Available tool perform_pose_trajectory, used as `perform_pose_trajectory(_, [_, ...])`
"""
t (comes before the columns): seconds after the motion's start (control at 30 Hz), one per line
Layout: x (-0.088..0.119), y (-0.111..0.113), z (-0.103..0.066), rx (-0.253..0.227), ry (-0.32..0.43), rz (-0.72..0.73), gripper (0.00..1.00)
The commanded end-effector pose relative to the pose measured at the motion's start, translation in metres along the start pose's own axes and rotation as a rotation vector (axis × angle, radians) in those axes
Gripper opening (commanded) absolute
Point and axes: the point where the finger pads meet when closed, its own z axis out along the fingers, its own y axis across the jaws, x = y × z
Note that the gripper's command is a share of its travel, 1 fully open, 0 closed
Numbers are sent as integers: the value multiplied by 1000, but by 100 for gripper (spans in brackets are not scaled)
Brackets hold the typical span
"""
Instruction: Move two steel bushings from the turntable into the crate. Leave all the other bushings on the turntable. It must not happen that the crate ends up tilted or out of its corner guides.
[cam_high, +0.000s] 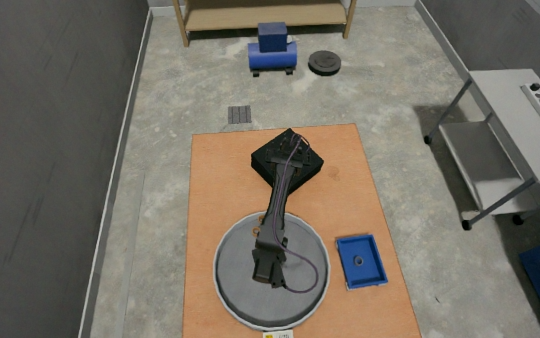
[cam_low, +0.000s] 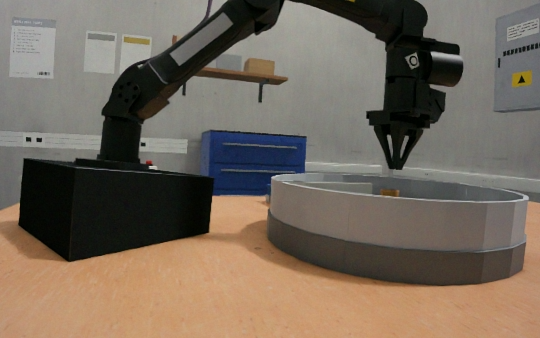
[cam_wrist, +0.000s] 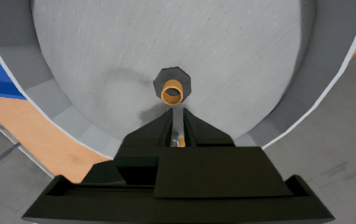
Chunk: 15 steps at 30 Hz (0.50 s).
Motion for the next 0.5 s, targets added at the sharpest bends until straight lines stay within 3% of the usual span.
perform_pose_trajectory(0.0, [-6, -9, -27, 25, -56, 4, 14])
perform_pose_trajectory(0.47, [-7, -9, -28, 27, -61, 4, 14])
